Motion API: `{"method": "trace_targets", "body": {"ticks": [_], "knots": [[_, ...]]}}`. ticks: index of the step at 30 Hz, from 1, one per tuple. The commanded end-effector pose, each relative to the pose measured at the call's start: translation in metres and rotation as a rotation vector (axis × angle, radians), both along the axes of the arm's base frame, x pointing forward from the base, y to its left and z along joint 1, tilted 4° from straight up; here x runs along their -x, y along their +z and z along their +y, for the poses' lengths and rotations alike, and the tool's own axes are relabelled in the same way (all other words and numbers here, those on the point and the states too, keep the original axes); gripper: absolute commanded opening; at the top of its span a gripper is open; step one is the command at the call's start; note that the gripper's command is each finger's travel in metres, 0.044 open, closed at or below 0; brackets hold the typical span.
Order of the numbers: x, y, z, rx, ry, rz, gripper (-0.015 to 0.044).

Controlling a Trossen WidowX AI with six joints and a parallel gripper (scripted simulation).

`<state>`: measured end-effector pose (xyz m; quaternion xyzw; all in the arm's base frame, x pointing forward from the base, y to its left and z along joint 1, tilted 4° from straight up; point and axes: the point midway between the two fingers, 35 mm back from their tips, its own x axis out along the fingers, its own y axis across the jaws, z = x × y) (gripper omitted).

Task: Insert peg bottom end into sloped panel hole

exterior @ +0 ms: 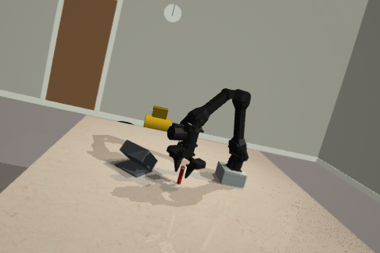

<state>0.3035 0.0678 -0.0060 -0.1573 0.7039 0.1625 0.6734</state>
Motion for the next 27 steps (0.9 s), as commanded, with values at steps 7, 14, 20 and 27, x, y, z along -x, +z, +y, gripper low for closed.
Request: {"method": "trace_targets", "body": {"ticks": [7, 14, 20, 27], "knots": [[0.0, 0.001, 0.0, -0.001, 0.0, -0.001, 0.002], [0.0, 0.001, 0.0, -0.001, 0.0, -0.001, 0.0], [-0.003, 0.016, 0.001, -0.002, -0.001, -0.001, 0.0], [-0.004, 0.052, 0.0, -0.003, -0.004, 0.0, 0.0]]}}
